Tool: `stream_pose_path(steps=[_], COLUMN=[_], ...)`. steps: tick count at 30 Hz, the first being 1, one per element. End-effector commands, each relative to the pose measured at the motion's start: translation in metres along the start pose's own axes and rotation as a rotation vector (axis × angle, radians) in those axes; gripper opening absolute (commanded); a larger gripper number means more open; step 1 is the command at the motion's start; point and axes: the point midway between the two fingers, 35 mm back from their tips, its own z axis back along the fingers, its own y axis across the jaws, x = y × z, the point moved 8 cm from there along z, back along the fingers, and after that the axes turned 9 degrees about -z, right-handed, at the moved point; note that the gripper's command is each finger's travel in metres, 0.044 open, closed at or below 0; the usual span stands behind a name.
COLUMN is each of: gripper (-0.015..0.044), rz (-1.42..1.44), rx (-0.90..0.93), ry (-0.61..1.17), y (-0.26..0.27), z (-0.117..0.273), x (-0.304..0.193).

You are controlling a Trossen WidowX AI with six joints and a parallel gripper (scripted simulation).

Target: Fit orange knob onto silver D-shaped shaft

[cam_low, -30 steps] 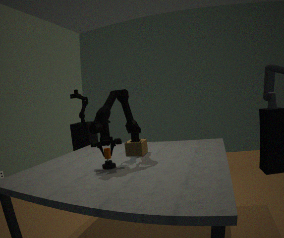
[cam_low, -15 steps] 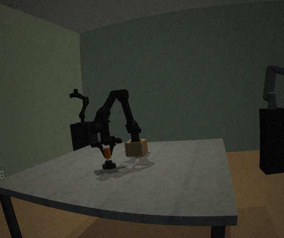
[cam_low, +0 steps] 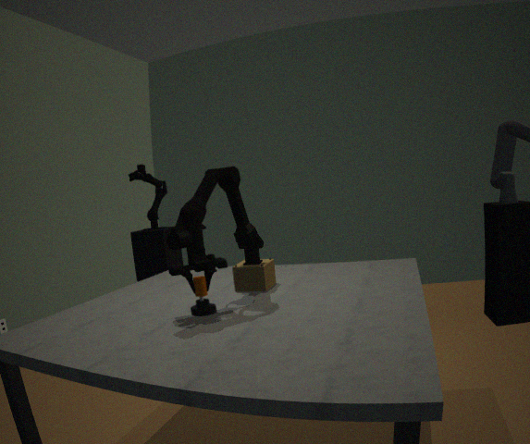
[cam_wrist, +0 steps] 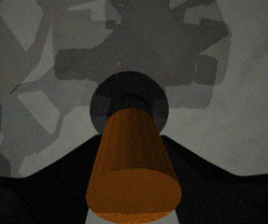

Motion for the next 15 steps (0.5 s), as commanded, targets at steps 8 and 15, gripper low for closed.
stream_pose_path(steps=[8, 15], gripper=[0.0000, 0.0000], rz=[0.006, 0.006], rx=[0.001, 0.001], ry=[-0.003, -0.003], y=[0.0001, 0.0001], z=[-0.0006, -0.0015], x=[0.0008, 0.0011])
